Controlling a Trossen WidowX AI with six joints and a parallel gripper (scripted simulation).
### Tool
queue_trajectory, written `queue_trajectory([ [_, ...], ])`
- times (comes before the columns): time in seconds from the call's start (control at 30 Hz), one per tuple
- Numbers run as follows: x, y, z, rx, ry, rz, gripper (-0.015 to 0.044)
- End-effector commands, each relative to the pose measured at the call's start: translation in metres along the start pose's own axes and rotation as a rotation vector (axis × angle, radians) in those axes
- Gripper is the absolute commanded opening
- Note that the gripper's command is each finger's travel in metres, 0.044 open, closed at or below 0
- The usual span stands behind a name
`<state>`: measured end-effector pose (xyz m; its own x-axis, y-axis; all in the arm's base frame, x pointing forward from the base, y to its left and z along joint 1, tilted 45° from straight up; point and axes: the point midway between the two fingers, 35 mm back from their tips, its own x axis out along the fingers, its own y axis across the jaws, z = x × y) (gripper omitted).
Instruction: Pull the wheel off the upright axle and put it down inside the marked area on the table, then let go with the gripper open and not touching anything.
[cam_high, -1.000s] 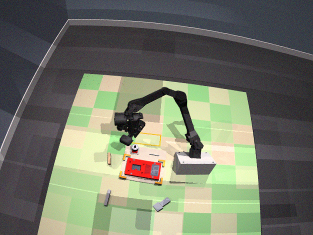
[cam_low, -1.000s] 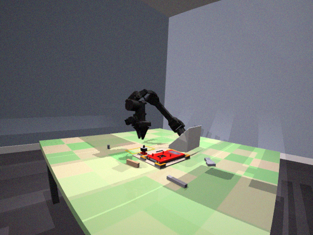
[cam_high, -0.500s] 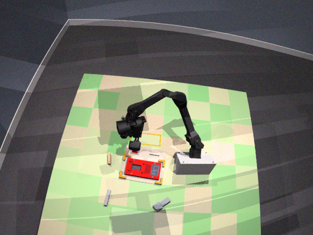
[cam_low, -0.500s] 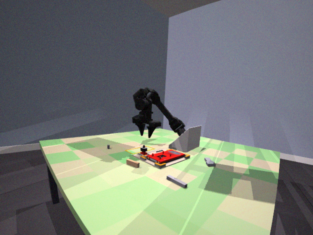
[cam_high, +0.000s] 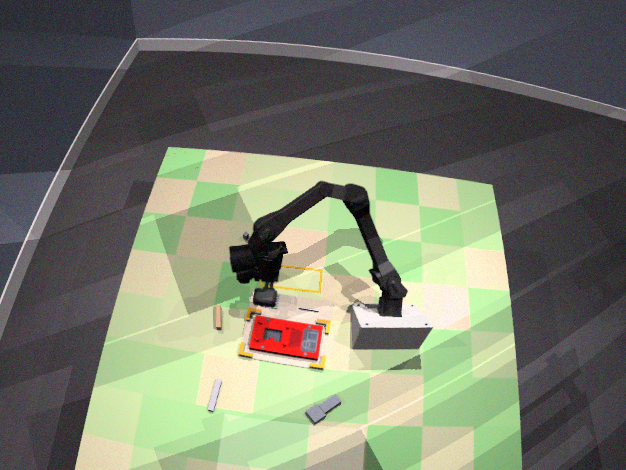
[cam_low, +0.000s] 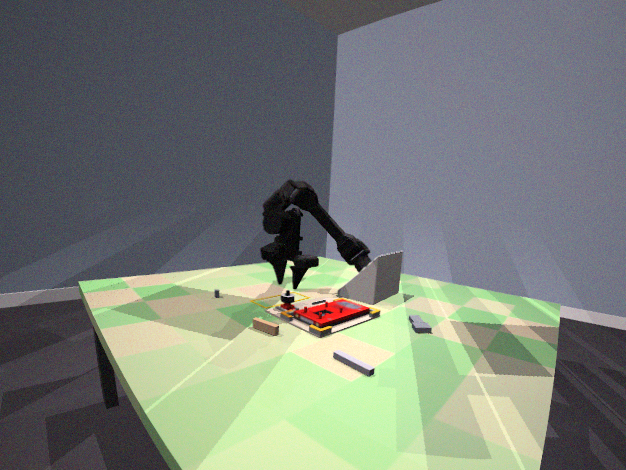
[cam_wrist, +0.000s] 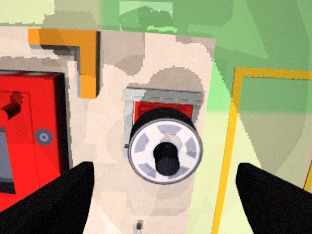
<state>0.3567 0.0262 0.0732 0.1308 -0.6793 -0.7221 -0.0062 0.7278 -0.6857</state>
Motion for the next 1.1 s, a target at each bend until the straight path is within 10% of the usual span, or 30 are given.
queue_trajectory([
  [0.0,0.0282,-0.0008,-0.0036,-0.011,0.009,-0.011,0.03],
  [0.2,0.0382,-0.0019,-0.005,-0.011,0.009,-0.013,0.03],
  [0.8,0.0333,-0.0025,-0.0045,-0.002,0.015,-0.007,0.0],
  [1.07,0.0307,-0.0024,-0.0043,-0.002,0.015,-0.007,0.0],
])
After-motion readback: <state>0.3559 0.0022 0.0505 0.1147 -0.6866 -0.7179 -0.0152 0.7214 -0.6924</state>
